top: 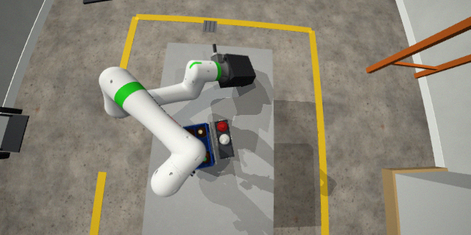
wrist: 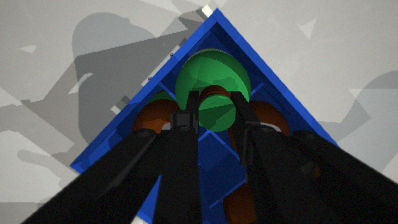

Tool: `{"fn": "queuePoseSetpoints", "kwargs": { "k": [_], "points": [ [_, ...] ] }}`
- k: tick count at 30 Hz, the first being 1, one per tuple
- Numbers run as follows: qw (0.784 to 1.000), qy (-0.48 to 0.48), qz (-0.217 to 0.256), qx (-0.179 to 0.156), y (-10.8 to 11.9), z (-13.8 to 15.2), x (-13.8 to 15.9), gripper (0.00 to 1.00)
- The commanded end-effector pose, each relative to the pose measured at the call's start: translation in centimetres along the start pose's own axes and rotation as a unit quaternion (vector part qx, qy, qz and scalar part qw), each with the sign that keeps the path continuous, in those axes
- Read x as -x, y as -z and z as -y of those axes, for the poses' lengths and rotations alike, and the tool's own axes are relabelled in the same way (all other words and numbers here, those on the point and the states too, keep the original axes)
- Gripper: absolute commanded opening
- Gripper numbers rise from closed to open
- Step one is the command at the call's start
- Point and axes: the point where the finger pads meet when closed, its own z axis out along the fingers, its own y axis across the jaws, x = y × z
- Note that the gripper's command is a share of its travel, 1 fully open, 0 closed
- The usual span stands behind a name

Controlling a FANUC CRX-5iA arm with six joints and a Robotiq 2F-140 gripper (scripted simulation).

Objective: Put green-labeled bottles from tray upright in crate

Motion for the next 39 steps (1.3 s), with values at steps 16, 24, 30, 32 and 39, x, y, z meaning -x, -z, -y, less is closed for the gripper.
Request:
{"fn": "queuePoseSetpoints", "kwargs": {
  "k": [16,24,30,32,39],
  "points": [
    [1.000,0.000,-0.001,-0.001,-1.1,0.0,0.0,0.10],
    [1.000,0.000,-0.001,-0.001,-1.4,0.0,0.0,0.10],
    [1.000,0.000,-0.001,-0.001,-1.6,0.0,0.0,0.10],
    [1.000,0.000,-0.001,-0.001,-1.7,0.0,0.0,0.10],
    [1.000,0.000,-0.001,-0.001,-1.9,0.0,0.0,0.10]
  ]
}}
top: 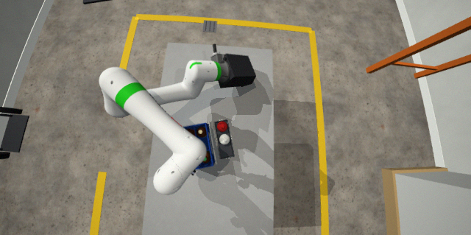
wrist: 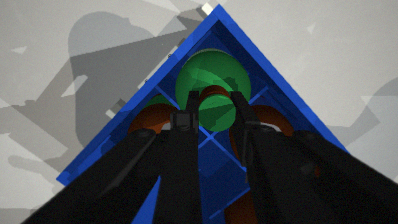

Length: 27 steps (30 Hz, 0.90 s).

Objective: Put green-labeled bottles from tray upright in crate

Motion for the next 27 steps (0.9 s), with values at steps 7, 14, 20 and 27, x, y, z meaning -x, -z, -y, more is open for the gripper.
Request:
{"fn": "queuePoseSetpoints", "kwargs": {
  "k": [7,14,20,27],
  "points": [
    [1.000,0.000,-0.001,-0.001,-0.11,0.04,-0.04,0.10],
    [1.000,0.000,-0.001,-0.001,-0.20,0.04,-0.04,0.10],
    [1.000,0.000,-0.001,-0.001,-0.24,0.04,-0.04,0.10],
    [1.000,0.000,-0.001,-0.001,-0.26,0.04,-0.04,0.10]
  ]
}}
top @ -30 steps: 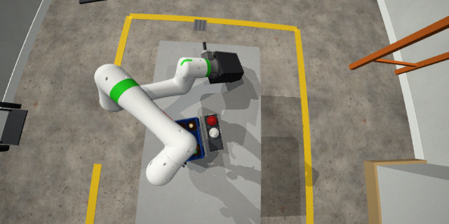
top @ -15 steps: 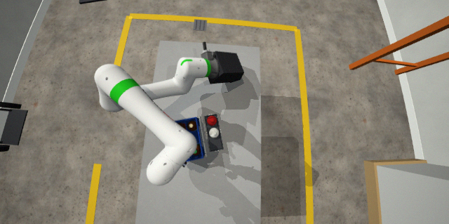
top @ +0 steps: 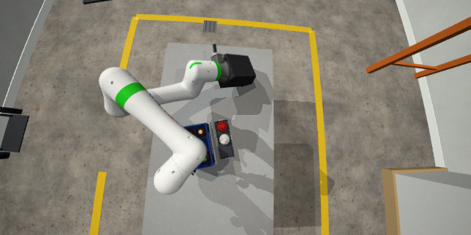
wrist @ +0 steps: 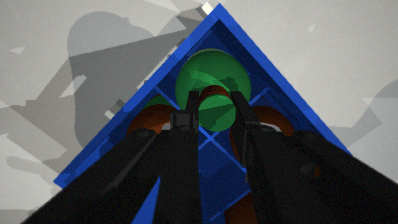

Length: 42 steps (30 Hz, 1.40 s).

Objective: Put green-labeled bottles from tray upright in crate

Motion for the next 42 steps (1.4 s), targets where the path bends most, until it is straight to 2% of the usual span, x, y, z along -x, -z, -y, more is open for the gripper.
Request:
{"fn": "queuePoseSetpoints", "kwargs": {
  "k": [1,42],
  "points": [
    [1.000,0.000,-0.001,-0.001,0.07,0.03,-0.04,0.10],
    [1.000,0.000,-0.001,-0.001,0.06,0.03,-0.04,0.10]
  ]
}}
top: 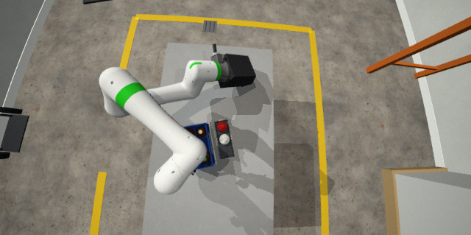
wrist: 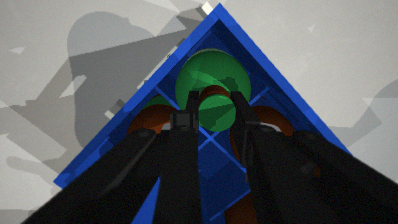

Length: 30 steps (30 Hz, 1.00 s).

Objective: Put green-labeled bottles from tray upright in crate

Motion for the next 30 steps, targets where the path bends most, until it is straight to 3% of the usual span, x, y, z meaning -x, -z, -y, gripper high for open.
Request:
{"fn": "queuePoseSetpoints", "kwargs": {
  "k": [1,30],
  "points": [
    [1.000,0.000,-0.001,-0.001,0.08,0.03,-0.04,0.10],
    [1.000,0.000,-0.001,-0.001,-0.40,0.04,-0.05,0.10]
  ]
}}
